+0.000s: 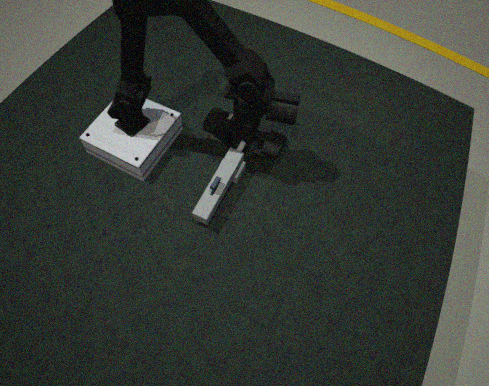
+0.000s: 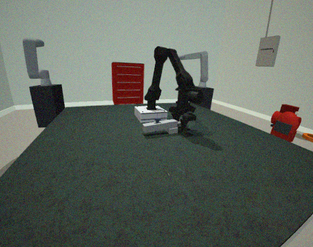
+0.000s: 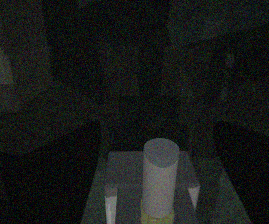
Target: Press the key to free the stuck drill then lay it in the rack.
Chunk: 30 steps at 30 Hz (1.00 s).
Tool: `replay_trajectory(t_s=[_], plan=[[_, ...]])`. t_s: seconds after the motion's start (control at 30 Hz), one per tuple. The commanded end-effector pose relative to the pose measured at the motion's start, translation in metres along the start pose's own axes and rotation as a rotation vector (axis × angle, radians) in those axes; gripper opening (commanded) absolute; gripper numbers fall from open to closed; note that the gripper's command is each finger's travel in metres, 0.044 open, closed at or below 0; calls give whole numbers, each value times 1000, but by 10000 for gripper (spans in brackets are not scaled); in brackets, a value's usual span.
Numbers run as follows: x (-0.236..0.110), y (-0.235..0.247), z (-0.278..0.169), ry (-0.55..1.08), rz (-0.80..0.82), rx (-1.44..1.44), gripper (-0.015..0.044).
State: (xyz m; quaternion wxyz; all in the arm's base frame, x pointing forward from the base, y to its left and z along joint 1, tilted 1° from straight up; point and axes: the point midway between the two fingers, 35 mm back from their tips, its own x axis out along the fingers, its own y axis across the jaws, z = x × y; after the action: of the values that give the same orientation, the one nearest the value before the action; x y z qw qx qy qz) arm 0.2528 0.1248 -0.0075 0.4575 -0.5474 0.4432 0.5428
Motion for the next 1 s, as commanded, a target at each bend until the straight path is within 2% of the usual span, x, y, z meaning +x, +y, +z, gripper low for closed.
replay_trajectory(t_s=[0.0,0.2,0.3,0.97], plan=[[0,0,0,0,0,0,177],[0,0,0,0,0,0,20],[0,0,0,0,0,0,0],[-2,1,15,-1,6,-4,0]])
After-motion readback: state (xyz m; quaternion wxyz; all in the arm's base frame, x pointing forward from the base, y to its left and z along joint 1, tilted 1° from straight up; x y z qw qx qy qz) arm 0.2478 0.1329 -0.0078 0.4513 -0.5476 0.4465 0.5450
